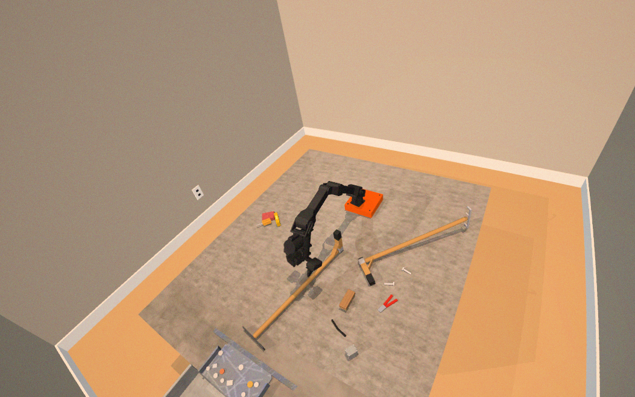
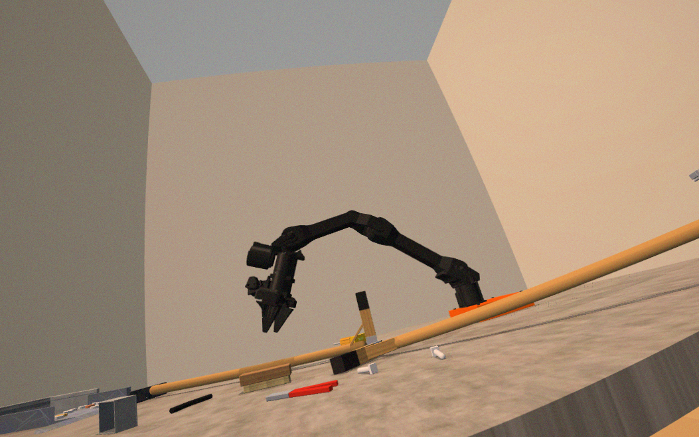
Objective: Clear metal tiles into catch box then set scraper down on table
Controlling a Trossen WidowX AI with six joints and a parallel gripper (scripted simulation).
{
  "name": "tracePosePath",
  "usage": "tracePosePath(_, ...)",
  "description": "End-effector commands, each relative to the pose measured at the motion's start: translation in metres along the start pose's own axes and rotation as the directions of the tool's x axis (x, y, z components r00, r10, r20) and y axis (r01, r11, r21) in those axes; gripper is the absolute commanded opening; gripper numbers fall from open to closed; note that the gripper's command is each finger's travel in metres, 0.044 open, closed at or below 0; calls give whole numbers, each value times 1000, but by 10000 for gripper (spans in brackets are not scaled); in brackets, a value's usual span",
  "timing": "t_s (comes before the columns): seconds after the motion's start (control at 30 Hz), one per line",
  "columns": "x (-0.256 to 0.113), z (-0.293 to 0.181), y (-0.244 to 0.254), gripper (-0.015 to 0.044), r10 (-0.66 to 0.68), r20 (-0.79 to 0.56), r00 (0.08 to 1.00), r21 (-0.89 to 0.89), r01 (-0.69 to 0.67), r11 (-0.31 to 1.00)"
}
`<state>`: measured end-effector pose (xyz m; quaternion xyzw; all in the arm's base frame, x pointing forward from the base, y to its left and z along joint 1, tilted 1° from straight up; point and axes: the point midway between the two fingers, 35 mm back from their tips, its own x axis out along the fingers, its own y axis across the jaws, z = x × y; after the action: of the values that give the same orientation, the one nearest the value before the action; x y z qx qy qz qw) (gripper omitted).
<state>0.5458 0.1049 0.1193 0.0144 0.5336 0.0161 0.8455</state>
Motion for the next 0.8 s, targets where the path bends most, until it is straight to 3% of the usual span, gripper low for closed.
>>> tracePosePath(0.0, -9, -8, 6, 440, -8, -2, 1000, -1, 8, 1000)
tracePosePath(0.77, -71, -39, 28, 440, -22, 48, 999, -10, 22, 1000)
